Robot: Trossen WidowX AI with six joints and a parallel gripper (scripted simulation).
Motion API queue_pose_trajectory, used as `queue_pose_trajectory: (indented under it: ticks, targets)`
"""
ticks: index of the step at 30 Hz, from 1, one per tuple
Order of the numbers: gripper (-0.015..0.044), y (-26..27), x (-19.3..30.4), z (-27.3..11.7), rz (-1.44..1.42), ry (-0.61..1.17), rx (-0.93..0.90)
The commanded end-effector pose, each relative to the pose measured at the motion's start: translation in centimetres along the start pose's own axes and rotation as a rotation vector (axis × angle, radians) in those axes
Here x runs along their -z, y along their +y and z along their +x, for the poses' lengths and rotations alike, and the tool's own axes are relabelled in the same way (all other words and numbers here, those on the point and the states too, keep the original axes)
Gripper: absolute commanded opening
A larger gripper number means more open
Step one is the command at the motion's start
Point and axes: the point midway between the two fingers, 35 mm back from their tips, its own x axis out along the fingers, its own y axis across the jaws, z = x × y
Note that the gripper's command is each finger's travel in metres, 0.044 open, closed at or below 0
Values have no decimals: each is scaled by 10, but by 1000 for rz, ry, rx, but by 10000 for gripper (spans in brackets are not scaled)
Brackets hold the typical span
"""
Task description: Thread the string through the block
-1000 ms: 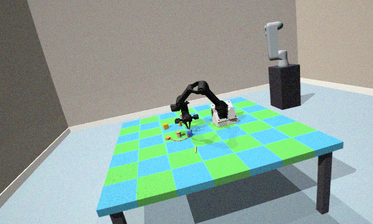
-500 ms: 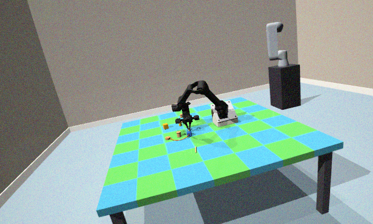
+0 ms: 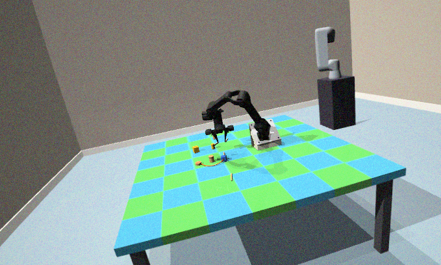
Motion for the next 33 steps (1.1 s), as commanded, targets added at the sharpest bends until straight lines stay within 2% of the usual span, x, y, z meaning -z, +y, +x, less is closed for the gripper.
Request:
queue_pose_trajectory:
  ticks: [1,7,9,11,33]
  targets:
    - [236,0,0,0,0,0,0]
    - [394,0,0,-2,0,0,0]
    - [440,0,-2,-20,-3,1,-3]
    - [440,1,-2,-29,-4,2,-5]
    - [440,1,-2,-26,3,-3,-3]
